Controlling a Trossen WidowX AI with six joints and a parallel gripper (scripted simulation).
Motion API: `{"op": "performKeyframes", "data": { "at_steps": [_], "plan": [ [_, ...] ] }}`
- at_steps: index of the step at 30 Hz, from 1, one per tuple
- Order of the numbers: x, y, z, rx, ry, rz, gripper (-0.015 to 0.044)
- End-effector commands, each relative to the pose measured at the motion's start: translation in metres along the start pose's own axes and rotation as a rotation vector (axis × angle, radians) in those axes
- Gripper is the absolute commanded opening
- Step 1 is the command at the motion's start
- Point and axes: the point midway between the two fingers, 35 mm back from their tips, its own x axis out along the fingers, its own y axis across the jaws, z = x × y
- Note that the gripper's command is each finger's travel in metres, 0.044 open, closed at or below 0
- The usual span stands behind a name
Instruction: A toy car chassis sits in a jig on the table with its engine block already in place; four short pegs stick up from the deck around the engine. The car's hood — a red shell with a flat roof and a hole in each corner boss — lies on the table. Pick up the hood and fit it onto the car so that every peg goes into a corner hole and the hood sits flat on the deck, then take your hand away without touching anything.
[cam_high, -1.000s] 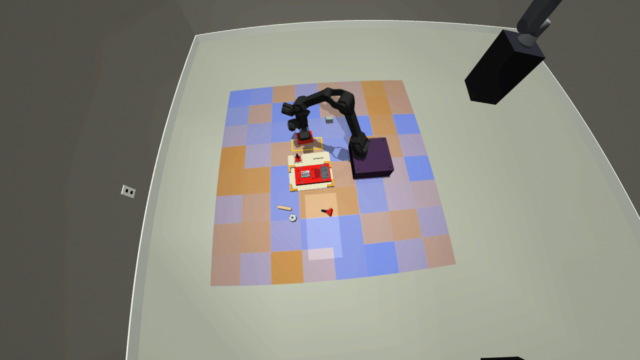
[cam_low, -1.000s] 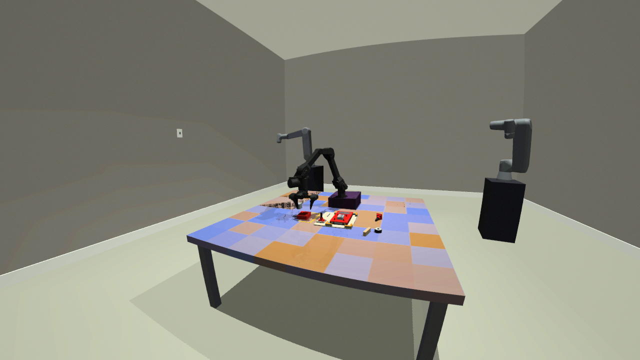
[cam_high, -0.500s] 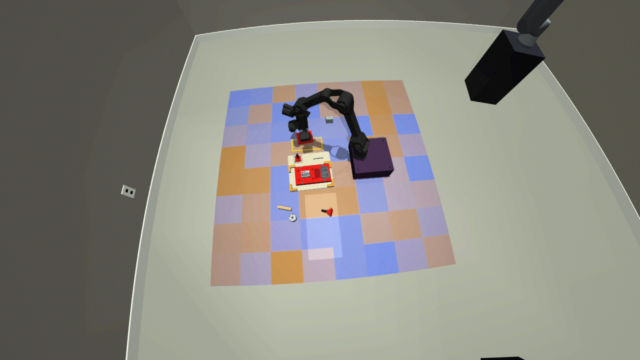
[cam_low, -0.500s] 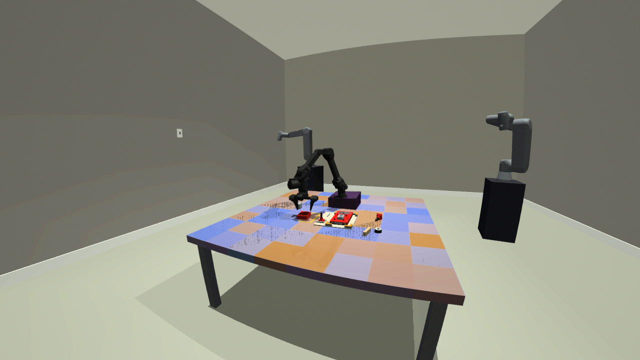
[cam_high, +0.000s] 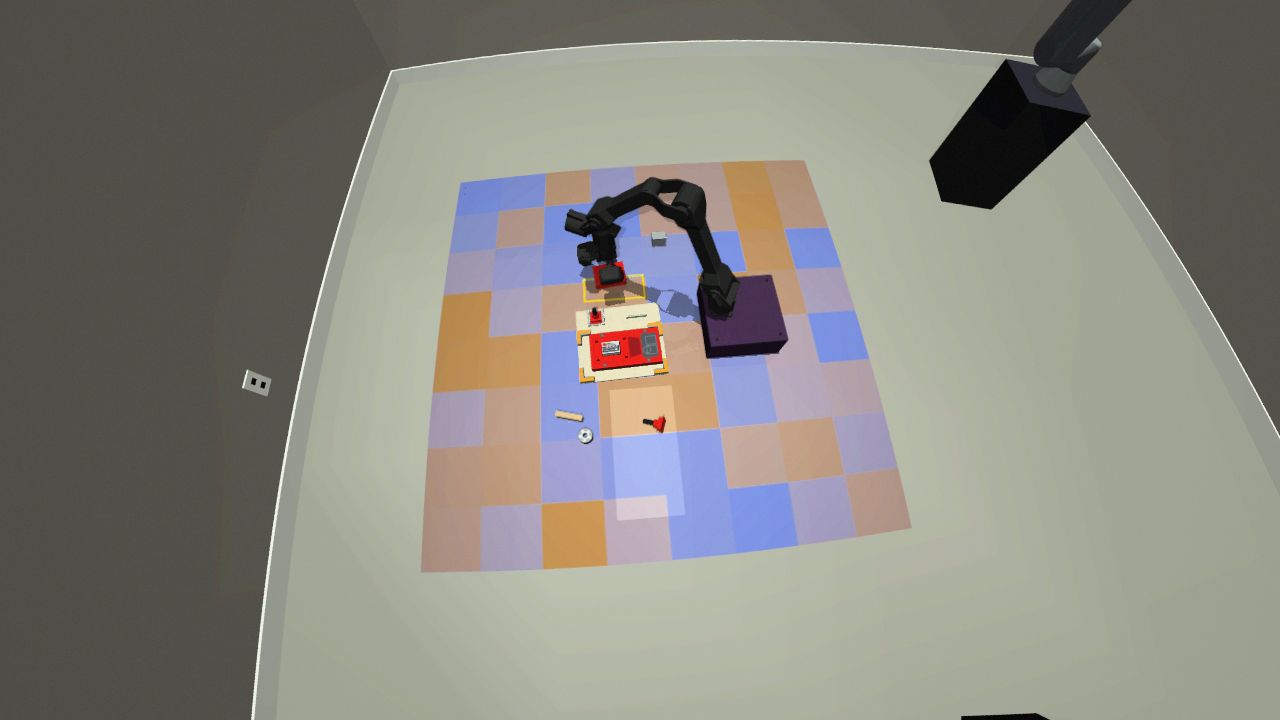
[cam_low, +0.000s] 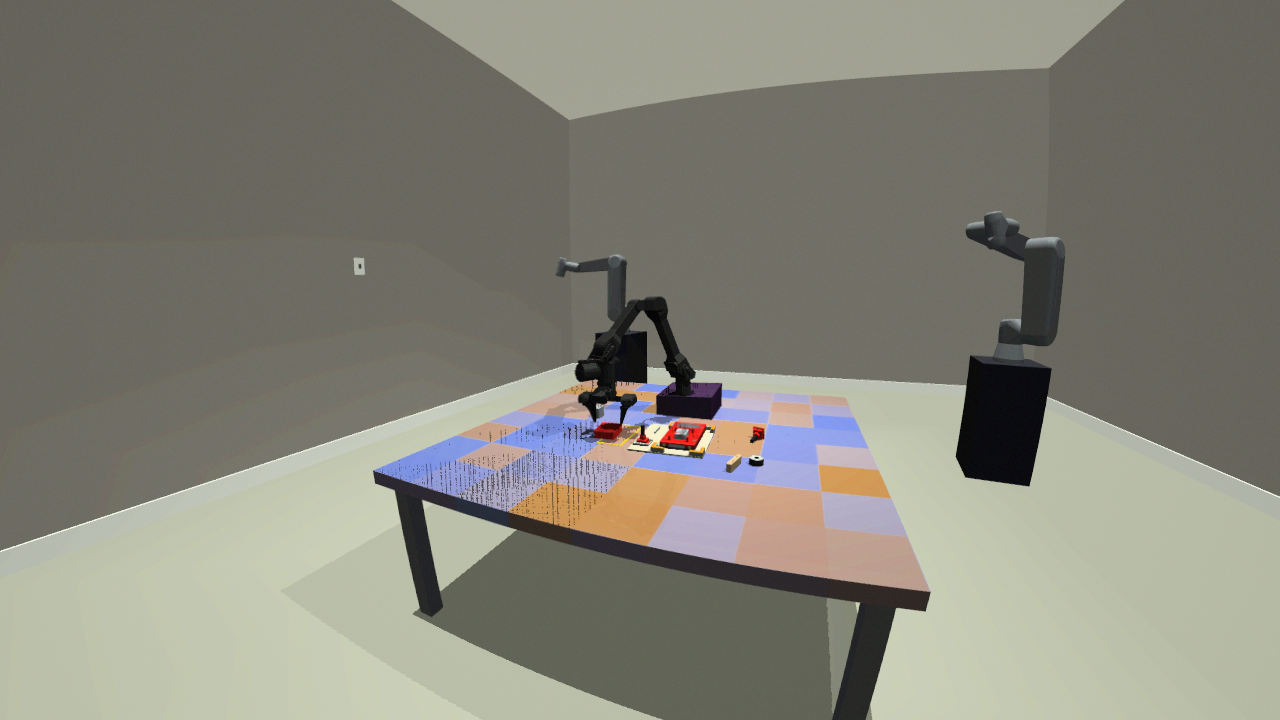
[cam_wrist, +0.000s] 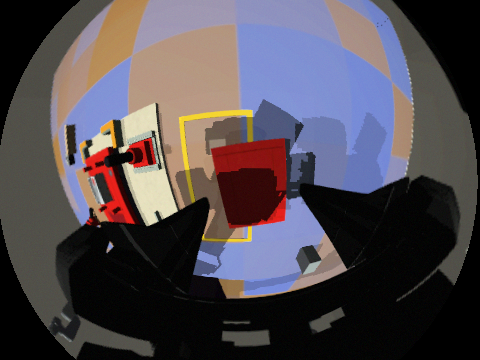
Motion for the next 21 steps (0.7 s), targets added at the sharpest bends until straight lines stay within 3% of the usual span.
{"op": "performKeyframes", "data": {
  "at_steps": [1, 21],
  "plan": [
    [0.0023, -0.0007, -0.0004, -0.003, 0.001, -0.005, 0.0440],
    [0.0120, -0.0005, -0.0008, -0.003, 0.001, -0.005, 0.0440]
  ]
}}
